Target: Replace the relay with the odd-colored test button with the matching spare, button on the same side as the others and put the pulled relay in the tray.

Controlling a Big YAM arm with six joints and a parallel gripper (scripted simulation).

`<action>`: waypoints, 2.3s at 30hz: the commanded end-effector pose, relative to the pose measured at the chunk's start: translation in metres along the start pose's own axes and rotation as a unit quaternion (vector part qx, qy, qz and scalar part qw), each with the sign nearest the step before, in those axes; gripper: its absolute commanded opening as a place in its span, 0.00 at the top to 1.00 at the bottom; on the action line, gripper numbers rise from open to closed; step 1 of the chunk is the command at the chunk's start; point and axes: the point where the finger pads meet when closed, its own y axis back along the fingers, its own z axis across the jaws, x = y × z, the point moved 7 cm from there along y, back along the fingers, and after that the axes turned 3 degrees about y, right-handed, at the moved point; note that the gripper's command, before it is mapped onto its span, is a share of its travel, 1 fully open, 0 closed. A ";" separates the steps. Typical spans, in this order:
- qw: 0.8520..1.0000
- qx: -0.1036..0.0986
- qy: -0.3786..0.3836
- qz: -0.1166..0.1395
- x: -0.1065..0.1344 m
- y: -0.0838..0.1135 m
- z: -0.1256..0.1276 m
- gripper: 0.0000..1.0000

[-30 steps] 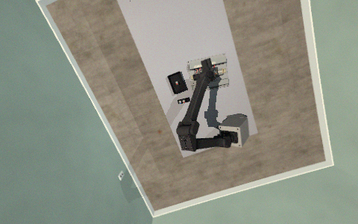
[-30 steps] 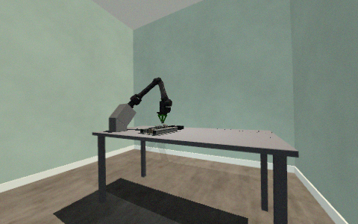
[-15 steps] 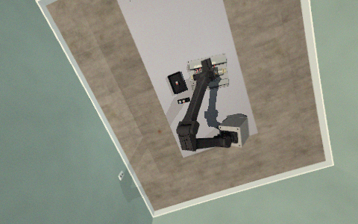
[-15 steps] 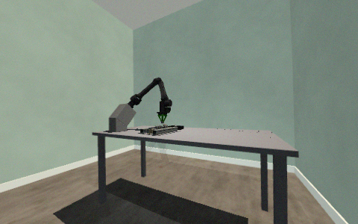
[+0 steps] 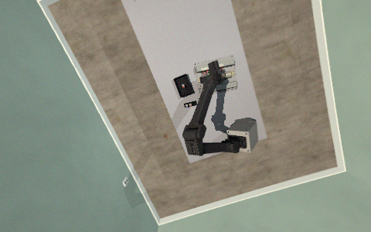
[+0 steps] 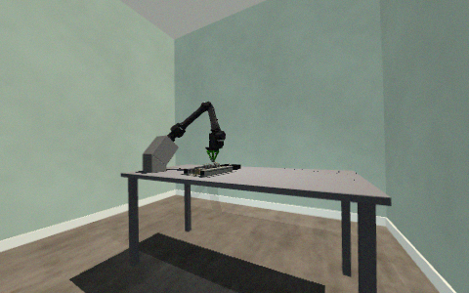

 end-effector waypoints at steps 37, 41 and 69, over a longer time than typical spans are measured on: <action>1.000 0.009 0.005 -0.001 -0.004 -0.023 -0.008 1.00; 1.000 0.017 0.007 -0.001 -0.006 -0.018 -0.012 1.00; 1.000 0.013 0.007 -0.001 -0.006 -0.037 -0.012 1.00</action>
